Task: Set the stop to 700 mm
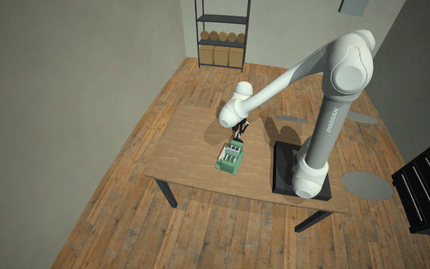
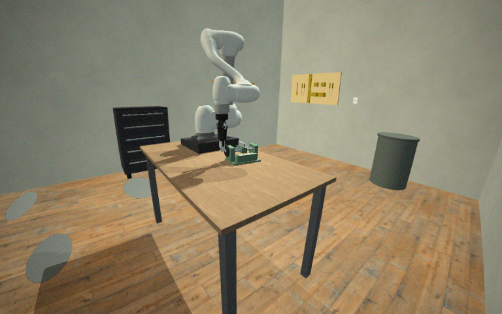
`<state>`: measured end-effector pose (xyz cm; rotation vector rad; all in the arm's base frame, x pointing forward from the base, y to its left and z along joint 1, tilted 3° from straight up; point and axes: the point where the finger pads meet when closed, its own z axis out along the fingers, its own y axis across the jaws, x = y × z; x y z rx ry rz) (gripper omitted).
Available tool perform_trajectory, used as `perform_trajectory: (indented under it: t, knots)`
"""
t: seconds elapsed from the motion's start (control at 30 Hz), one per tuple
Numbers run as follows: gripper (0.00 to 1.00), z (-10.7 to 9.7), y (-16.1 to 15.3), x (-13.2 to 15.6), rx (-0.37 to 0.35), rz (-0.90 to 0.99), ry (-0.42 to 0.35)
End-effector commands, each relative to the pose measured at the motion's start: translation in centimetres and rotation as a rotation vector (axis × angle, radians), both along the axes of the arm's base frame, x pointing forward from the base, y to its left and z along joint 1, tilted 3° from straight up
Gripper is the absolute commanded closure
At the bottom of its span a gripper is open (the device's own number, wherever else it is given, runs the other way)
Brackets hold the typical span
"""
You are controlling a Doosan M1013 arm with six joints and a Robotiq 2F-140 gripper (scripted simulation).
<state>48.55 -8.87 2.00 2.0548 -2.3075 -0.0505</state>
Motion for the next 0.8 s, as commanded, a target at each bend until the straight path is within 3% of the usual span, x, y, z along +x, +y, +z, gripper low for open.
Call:
perform_trajectory:
  t: [0.0, 0.77]
  knots:
    - [0.96, -0.2, 0.0, 0.3, 0.000, 0.000, 0.000]
    - [0.96, -3.9, -0.1, 0.5, 0.000, 0.000, 0.000]
